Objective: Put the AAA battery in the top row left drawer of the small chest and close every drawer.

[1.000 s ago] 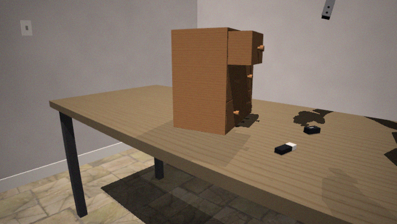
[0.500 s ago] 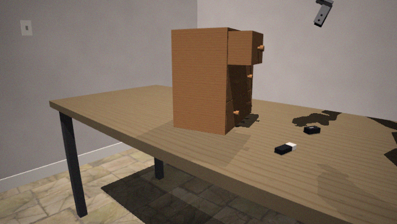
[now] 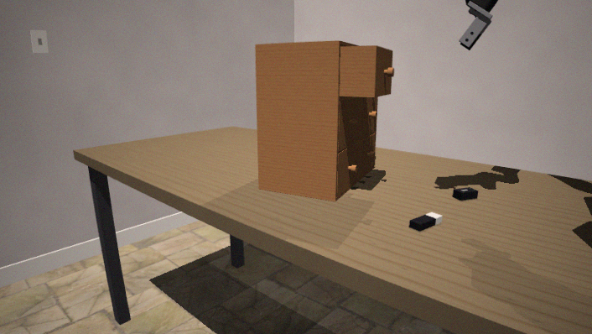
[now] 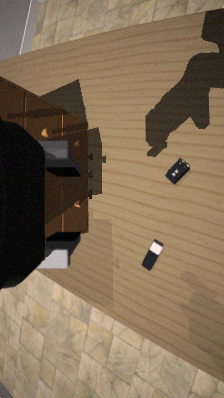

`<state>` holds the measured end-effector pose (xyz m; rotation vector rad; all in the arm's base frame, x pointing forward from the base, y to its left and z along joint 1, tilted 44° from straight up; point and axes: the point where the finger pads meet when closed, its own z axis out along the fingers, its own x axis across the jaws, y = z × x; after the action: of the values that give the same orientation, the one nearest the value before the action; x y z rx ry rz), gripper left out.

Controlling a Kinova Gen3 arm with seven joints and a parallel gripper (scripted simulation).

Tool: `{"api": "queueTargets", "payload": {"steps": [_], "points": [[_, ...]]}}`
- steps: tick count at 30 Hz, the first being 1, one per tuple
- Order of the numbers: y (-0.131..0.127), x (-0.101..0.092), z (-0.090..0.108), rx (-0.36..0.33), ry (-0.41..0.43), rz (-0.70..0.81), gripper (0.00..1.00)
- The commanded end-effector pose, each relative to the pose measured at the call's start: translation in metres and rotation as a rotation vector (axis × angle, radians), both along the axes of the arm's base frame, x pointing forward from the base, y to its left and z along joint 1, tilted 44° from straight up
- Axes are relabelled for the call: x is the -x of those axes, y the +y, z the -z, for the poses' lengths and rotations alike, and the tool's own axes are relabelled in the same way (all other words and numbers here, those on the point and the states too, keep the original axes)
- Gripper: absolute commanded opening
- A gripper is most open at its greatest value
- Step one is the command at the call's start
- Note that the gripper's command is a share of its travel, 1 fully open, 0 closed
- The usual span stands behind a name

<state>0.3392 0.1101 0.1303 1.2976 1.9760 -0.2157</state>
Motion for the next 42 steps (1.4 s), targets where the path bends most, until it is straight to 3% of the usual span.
{"api": "queueTargets", "payload": {"steps": [1, 42], "points": [[-0.004, 0.002, 0.002, 0.004, -0.012, -0.023, 1.0], [-0.018, -0.014, 0.024, -0.043, -0.167, -0.168, 1.0]]}}
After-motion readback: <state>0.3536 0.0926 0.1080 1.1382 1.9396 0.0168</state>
